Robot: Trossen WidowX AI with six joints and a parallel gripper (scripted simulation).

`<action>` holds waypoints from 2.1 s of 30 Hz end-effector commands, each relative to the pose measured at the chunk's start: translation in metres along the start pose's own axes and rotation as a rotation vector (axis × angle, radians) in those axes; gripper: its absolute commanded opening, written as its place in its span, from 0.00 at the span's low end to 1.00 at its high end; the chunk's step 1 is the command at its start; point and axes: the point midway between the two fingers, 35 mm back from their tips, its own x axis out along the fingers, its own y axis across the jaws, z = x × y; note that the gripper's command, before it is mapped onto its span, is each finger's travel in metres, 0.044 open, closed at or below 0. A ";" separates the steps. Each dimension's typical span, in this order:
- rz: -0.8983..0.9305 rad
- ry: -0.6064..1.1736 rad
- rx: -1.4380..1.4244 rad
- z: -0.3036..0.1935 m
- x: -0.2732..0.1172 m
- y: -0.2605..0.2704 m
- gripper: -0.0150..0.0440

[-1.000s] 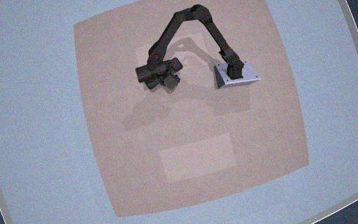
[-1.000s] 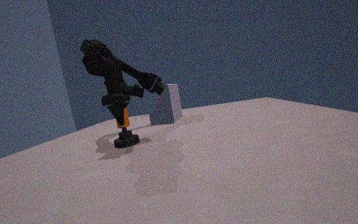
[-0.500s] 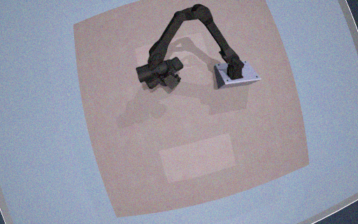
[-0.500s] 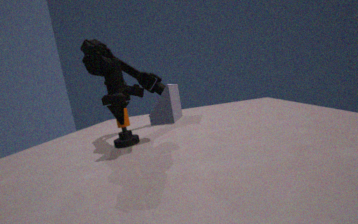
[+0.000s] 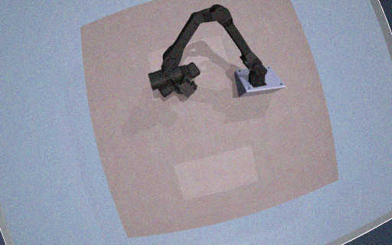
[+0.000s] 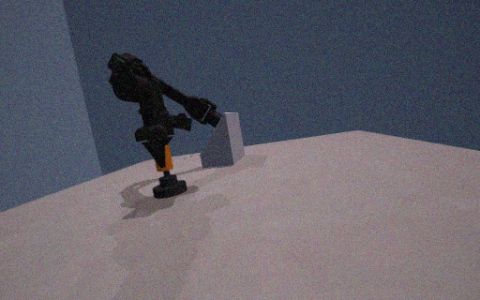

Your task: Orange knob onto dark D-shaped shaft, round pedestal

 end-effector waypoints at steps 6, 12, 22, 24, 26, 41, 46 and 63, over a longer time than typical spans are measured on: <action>-0.001 -0.002 -0.006 0.003 0.001 0.001 0.25; -0.001 -0.002 -0.006 0.002 0.002 0.001 0.25; -0.001 -0.002 -0.005 0.000 -0.003 0.000 0.25; -0.001 -0.002 -0.031 0.000 -0.003 0.000 0.25; -0.001 -0.002 -0.082 0.000 -0.003 0.000 0.25; -0.001 -0.002 -0.215 0.001 0.000 0.000 0.25; -0.001 -0.002 -0.215 0.002 0.002 0.001 0.25; -0.001 -0.002 -0.330 -0.001 -0.003 0.000 0.25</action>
